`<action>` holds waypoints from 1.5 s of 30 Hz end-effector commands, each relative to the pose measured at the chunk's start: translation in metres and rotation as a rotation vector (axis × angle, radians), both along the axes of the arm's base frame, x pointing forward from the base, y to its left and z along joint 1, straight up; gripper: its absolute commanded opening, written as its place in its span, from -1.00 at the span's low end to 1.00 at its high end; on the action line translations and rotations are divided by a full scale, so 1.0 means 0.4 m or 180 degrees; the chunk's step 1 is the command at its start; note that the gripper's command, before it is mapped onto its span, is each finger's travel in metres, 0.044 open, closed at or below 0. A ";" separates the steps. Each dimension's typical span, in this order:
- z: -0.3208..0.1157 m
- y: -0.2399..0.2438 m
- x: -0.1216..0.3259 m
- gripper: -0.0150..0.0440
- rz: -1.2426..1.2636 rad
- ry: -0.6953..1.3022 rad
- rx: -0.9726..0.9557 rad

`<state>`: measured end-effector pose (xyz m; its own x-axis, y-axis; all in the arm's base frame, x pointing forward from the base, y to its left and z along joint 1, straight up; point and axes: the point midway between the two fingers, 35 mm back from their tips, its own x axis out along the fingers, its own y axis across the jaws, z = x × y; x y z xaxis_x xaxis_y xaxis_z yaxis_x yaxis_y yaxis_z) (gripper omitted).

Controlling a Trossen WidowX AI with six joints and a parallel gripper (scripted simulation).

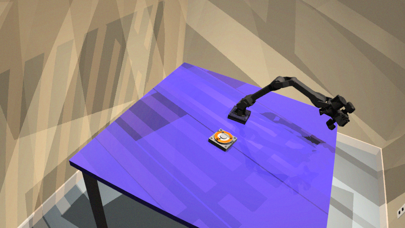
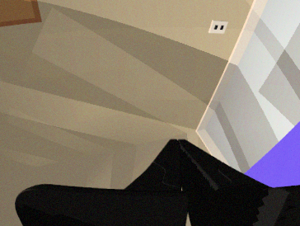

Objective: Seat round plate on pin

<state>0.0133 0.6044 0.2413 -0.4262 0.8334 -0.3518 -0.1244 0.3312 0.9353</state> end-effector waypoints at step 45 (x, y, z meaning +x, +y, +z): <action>-0.340 -1.563 0.821 -0.49 -0.1536 -0.1276 -0.3575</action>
<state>0.3683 0.0272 0.1118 0.2088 0.1021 -0.9726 0.0005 0.9945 0.1045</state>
